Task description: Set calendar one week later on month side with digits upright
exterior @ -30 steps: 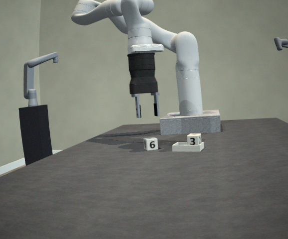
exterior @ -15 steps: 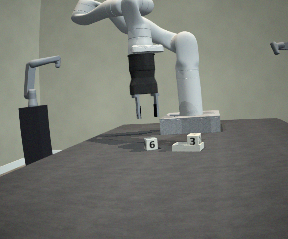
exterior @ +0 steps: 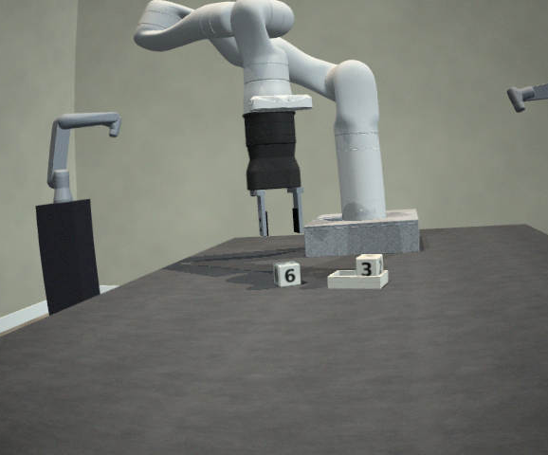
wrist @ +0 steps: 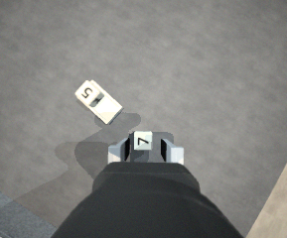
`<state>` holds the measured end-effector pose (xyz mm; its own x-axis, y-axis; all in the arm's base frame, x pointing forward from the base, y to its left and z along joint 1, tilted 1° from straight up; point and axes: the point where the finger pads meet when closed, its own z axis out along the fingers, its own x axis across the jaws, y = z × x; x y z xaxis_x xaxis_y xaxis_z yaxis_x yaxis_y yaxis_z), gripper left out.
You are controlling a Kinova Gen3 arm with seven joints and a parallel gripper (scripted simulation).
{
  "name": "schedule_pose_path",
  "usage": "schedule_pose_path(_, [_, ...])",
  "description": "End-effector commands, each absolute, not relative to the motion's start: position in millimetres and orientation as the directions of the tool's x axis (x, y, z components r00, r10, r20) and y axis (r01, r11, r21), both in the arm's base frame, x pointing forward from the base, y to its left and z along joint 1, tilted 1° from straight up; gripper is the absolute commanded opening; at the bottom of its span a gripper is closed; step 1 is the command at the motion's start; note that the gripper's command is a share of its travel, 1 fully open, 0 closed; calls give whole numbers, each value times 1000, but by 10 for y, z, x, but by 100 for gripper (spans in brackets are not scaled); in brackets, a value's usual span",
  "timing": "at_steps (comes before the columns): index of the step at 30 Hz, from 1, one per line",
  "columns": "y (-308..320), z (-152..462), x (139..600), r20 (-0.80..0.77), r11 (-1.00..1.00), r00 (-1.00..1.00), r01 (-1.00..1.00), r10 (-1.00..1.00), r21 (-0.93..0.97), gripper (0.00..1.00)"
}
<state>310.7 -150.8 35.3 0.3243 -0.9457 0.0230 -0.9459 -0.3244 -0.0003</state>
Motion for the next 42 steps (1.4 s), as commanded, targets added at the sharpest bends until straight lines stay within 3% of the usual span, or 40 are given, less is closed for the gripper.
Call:
schedule_pose_path(1, [-1488, 337, 3105, 19, -328, 328, -945, -945, 0, 90])
schedule_pose_path(42, [-1479, -2, 3108, 19, -328, 328, -945, -945, 0, 90])
